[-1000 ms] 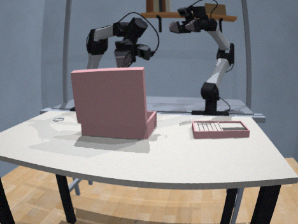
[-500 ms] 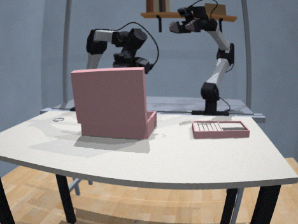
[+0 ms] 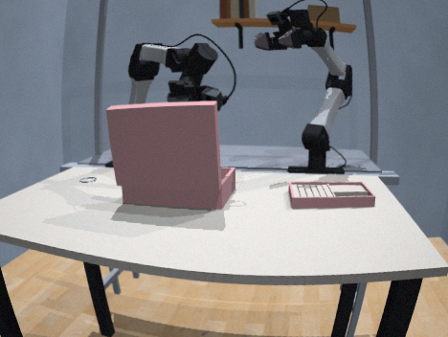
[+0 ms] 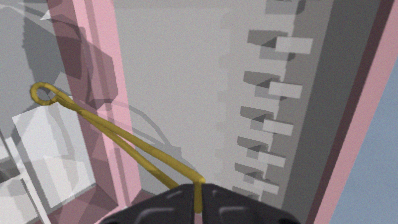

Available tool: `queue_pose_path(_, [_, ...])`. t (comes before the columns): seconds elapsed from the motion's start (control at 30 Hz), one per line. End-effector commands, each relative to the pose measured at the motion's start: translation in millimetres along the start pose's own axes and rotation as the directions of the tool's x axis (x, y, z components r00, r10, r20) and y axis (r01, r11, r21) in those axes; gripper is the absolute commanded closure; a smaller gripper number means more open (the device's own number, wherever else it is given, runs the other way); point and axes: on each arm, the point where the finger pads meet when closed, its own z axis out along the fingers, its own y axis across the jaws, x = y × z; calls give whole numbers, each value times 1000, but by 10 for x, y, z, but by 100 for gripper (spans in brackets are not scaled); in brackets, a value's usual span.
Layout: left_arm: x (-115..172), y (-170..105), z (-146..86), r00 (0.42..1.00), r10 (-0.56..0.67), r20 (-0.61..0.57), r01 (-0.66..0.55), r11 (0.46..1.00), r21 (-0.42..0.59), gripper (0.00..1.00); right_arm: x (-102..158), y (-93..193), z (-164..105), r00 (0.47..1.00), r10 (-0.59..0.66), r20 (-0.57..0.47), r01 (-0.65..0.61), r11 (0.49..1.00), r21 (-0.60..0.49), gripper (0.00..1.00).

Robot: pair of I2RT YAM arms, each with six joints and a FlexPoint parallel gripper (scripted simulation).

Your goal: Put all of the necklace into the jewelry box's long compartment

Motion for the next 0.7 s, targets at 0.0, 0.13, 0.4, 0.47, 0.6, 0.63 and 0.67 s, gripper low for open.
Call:
queue_pose_path(0.0, [-27, -7, -11, 1000, -2, 4, 2, 1000, 1, 0, 101, -76, -41, 999, 24, 25, -25, 999, 29, 100])
queue_pose_path(0.13, [-27, -7, -11, 1000, -2, 4, 2, 1000, 1, 0, 166, 0, 24, 999, 25, 26, -26, 999, 31, 100])
queue_pose_path(0.4, [-27, -7, -11, 1000, -2, 4, 2, 1000, 1, 0, 482, 368, 332, 999, 25, 28, -26, 999, 35, 100])
queue_pose_path(0.47, [-27, -7, -11, 1000, -2, 4, 2, 1000, 1, 0, 558, 456, 405, 999, 25, 28, -26, 999, 35, 100])
queue_pose_path(0.6, [-27, -7, -11, 1000, -2, 4, 2, 1000, 1, 0, 684, 603, 528, 999, 25, 27, -26, 999, 36, 100])
queue_pose_path(0.63, [-27, -7, -11, 1000, -2, 4, 2, 1000, 1, 0, 709, 632, 552, 999, 24, 27, -25, 999, 36, 100])
queue_pose_path(0.67, [-27, -7, -11, 1000, -2, 4, 2, 1000, 1, 0, 709, 632, 552, 999, 24, 27, -25, 999, 36, 100])
